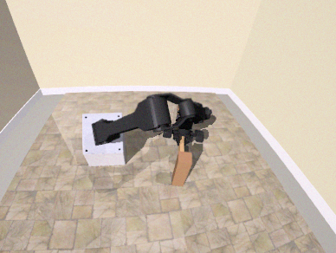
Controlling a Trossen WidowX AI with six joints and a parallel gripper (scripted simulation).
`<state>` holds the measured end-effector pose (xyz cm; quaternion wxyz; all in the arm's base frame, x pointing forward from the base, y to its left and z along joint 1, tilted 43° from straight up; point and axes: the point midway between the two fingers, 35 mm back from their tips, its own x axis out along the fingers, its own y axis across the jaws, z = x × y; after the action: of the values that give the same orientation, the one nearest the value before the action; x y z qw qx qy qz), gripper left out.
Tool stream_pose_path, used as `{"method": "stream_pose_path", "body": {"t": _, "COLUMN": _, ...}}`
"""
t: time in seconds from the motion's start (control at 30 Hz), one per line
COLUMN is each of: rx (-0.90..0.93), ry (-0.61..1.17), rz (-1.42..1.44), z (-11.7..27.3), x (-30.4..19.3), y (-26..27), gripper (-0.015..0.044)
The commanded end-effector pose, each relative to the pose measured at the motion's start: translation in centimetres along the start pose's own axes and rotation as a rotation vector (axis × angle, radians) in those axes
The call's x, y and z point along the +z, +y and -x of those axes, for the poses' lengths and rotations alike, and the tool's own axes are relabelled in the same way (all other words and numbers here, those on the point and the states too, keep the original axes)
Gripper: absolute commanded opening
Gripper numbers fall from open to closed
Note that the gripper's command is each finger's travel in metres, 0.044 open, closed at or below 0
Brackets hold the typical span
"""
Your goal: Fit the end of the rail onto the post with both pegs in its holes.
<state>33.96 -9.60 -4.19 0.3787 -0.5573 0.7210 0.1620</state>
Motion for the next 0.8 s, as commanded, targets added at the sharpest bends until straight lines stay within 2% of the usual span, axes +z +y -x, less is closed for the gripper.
{"method": "stream_pose_path", "body": {"t": 0.0, "rx": -0.004, "ry": -0.010, "rz": 0.001, "z": 0.00, "x": 0.27, "y": -0.03, "gripper": 0.0000}}
{"method": "stream_pose_path", "body": {"t": 0.77, "rx": -0.004, "ry": -0.010, "rz": 0.001, "z": 0.13, "x": 0.27, "y": 0.02, "gripper": 0.0000}}
